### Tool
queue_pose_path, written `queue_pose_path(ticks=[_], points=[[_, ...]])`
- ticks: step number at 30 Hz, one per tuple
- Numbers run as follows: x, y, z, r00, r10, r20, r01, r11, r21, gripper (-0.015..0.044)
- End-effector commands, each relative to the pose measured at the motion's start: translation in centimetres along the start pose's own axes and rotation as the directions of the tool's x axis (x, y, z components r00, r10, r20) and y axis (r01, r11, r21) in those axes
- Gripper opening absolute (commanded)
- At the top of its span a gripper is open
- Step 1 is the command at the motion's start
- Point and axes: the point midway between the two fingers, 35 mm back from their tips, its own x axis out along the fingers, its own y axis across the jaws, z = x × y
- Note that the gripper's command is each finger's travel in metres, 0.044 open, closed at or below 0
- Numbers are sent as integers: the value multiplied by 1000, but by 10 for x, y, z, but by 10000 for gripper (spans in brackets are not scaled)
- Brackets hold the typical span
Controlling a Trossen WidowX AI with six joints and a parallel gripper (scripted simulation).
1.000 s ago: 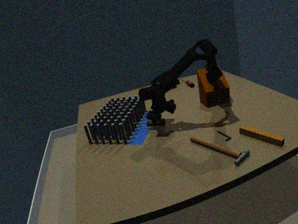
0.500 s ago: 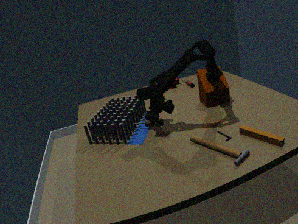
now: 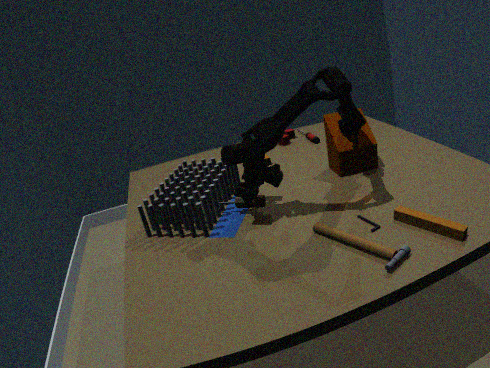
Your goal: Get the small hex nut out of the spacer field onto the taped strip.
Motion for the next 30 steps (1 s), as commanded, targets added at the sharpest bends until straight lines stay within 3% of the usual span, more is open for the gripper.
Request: queue_pose_path(ticks=[1,30], points=[[-1,-2,-5,1000,-5,-4,5,1000,-4,0],[15,0,2,1000,-4,-3,4,1000,0,0]])
